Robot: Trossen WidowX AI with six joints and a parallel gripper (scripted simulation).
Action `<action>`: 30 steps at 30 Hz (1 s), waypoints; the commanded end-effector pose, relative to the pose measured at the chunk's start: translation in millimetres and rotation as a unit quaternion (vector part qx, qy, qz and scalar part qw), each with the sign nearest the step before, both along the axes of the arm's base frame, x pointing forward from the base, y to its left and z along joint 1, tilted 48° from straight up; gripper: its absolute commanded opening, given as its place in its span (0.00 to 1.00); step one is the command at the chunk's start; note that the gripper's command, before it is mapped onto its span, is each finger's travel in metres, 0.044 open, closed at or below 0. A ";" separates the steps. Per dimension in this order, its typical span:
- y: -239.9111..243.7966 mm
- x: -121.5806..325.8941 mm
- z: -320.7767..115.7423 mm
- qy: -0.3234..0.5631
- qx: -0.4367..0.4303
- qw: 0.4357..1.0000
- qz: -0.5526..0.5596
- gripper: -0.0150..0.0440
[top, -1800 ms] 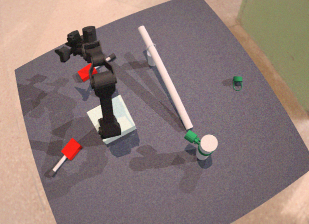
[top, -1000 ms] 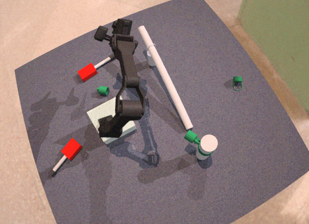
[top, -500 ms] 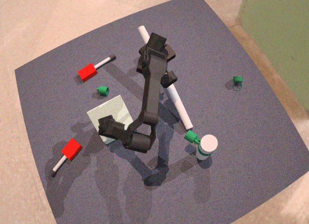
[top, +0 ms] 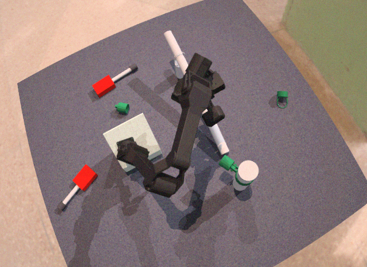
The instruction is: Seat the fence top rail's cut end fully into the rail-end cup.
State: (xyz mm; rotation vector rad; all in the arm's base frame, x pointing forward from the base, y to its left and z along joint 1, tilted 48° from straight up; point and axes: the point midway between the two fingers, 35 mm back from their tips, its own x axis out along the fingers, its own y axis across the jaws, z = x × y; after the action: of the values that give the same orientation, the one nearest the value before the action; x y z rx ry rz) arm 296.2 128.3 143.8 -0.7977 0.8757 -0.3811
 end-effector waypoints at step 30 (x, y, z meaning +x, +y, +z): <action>-141.3 -38.5 110.7 0.440 -0.360 0.658 0.493 1.00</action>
State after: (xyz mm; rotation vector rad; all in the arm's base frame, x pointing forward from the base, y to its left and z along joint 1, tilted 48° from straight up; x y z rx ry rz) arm 285.3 28.3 220.9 -1.7188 1.1324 0.3749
